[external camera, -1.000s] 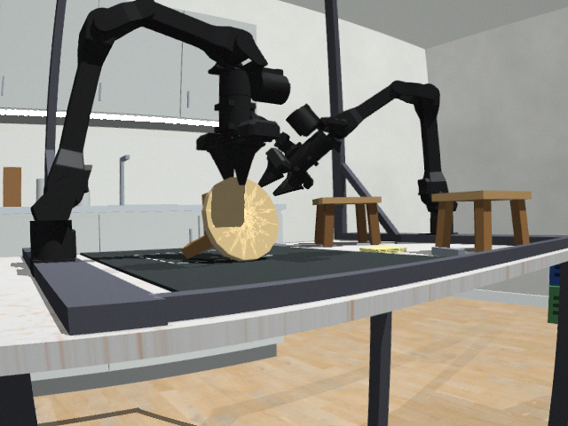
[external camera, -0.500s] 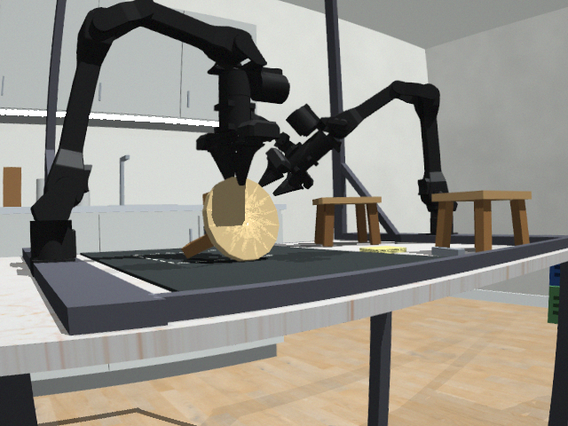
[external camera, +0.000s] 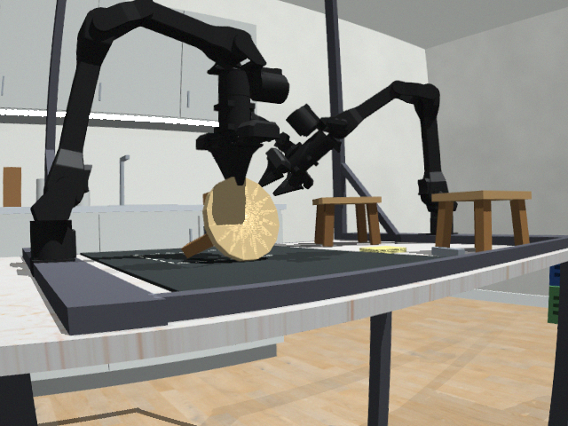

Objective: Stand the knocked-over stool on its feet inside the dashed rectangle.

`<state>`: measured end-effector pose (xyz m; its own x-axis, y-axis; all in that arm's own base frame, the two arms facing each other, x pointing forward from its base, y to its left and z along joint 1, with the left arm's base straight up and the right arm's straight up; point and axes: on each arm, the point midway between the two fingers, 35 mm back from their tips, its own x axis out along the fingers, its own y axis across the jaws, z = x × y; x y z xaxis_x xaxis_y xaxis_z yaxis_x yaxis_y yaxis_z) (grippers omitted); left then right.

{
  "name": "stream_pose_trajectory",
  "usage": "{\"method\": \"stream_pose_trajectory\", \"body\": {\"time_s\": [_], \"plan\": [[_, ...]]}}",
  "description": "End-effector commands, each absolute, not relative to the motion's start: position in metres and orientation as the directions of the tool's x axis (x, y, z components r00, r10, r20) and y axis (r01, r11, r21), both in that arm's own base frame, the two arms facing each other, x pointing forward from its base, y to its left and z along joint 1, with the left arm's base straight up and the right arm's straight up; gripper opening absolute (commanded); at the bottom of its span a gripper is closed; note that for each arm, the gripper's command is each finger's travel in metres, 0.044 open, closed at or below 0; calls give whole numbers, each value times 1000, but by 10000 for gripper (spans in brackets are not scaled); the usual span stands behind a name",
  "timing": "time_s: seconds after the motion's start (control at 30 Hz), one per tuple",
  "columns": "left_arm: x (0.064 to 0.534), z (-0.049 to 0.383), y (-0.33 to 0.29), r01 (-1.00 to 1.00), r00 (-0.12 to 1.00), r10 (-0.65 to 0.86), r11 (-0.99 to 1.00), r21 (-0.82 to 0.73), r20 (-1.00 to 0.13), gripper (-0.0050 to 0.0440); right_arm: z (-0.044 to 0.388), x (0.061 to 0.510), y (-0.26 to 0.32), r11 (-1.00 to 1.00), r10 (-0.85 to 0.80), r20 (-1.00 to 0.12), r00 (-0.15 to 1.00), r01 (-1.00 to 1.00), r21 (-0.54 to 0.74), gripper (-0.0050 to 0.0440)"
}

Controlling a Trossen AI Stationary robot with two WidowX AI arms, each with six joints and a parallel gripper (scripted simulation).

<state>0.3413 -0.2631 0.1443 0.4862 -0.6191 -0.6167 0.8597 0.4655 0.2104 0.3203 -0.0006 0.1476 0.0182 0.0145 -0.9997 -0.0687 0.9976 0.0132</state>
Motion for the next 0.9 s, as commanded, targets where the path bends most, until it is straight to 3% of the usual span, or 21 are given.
{"method": "stream_pose_trajectory", "body": {"time_s": [0.0,0.87], "plan": [[343,157,-264,854,502,-631,469,224,-591,400,141,320,-5,998,-3,-1000,6,-62,-3,120],[343,157,-264,854,502,-631,469,224,-591,400,154,323,10,998,6,-1000,25,-63,5,133]]}}
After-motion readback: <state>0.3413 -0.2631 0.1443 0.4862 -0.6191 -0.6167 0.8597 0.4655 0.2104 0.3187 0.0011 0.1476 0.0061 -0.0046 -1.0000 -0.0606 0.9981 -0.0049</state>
